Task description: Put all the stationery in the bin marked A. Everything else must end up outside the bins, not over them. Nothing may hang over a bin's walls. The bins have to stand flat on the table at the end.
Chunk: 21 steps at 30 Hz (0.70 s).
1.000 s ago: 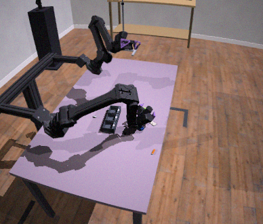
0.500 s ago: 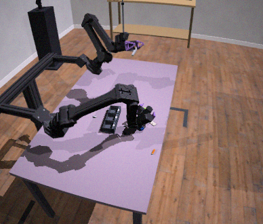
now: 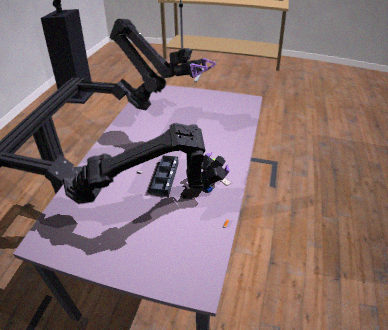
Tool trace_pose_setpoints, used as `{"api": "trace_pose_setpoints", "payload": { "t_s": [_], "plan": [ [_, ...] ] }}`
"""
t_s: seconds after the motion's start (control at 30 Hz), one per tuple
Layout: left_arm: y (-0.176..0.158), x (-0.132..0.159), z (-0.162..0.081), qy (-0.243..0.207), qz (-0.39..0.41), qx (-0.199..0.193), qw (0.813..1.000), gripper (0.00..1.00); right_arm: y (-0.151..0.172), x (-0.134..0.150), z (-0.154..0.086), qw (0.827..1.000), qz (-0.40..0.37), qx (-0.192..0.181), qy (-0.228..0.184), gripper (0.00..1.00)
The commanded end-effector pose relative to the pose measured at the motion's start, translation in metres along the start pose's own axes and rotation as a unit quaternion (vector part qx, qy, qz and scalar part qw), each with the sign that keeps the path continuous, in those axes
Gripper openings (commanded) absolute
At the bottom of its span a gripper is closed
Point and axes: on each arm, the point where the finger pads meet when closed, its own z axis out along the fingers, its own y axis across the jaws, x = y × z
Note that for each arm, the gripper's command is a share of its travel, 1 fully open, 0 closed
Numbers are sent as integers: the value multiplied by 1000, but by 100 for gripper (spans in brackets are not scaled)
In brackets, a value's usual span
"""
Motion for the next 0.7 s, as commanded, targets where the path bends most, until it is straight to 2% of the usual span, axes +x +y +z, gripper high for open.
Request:
{"api": "trace_pose_setpoints", "payload": {
  "t_s": [0.0, 0.67],
  "plan": [
    [13, -8, 2, -11, 29, -19, 999, 100, 1, -5, 1, 1000, -3, -1, -3, 100],
    [57, -3, -5, 15, 130, -90, 987, 100, 1, -5, 1, 1000, -3, -1, -3, 100]
  ]
}}
